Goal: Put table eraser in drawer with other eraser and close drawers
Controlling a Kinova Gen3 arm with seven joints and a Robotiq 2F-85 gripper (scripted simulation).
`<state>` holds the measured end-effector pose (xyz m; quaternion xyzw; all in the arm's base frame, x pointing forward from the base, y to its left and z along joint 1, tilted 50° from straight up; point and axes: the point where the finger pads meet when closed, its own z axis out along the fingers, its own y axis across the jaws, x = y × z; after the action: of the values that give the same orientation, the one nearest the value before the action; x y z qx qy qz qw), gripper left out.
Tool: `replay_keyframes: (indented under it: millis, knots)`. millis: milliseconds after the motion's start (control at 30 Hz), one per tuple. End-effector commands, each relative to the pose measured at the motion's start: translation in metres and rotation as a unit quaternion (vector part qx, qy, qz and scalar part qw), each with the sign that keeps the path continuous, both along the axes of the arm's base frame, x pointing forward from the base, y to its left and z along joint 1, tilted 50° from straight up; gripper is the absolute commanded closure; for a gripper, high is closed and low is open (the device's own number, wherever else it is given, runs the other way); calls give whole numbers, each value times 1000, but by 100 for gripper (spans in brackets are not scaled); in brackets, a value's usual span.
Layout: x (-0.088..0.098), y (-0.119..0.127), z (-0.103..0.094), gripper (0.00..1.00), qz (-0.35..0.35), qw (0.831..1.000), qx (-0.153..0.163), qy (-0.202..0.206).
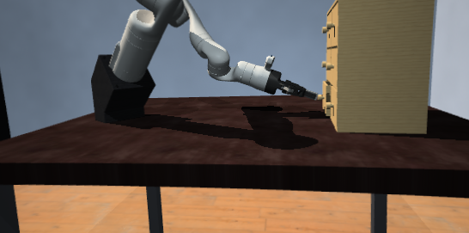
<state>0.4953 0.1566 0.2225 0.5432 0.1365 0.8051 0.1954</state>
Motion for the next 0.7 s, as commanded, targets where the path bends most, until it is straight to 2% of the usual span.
replay_keyframes:
  millis: [0,667]
  knots:
    - [3,-2,2,100,-3,1000,2,0]
    - [8,-1,6,100,-3,1000,2,0]
